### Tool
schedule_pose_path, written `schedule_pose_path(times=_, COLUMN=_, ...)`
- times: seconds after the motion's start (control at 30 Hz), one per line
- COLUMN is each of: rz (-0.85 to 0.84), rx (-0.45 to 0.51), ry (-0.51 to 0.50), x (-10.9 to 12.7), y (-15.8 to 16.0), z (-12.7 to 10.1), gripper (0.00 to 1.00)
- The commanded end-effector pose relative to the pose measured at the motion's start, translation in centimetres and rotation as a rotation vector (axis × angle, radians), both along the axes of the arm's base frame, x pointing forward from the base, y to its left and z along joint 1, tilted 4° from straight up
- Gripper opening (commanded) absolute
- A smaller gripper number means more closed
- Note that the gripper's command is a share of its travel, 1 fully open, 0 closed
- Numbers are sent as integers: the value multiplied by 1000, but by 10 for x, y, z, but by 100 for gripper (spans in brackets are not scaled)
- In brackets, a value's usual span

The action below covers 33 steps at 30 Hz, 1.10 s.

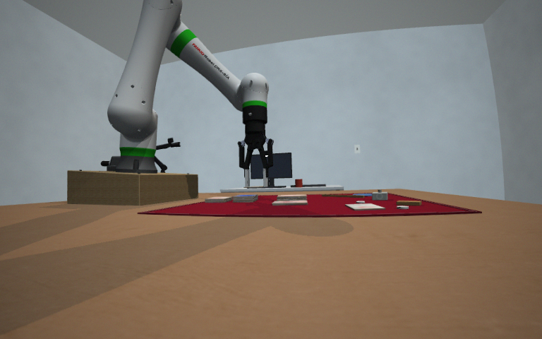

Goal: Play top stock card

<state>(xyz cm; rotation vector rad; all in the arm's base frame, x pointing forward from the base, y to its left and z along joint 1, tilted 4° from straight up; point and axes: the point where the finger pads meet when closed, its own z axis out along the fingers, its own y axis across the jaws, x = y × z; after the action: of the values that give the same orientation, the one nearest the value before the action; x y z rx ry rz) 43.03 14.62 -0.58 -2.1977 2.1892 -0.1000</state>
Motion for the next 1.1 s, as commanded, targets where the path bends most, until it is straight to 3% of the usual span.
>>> schedule_pose_path(times=0.0, rz=-85, rx=6, ry=-2, x=9, y=-5, z=2, gripper=41)
schedule_pose_path(times=0.13, rz=-162, rx=12, ry=-4, x=18, y=-10, z=3, gripper=41)
schedule_pose_path(times=0.63, rz=-869, rx=63, ry=-17, x=93, y=-51, z=16, gripper=41)
schedule_pose_path(times=0.7, rz=-869, rx=63, ry=-17, x=93, y=-51, z=16, gripper=41)
schedule_pose_path(times=1.07, rz=-1256, rx=91, ry=-24, x=134, y=-73, z=23, gripper=41)
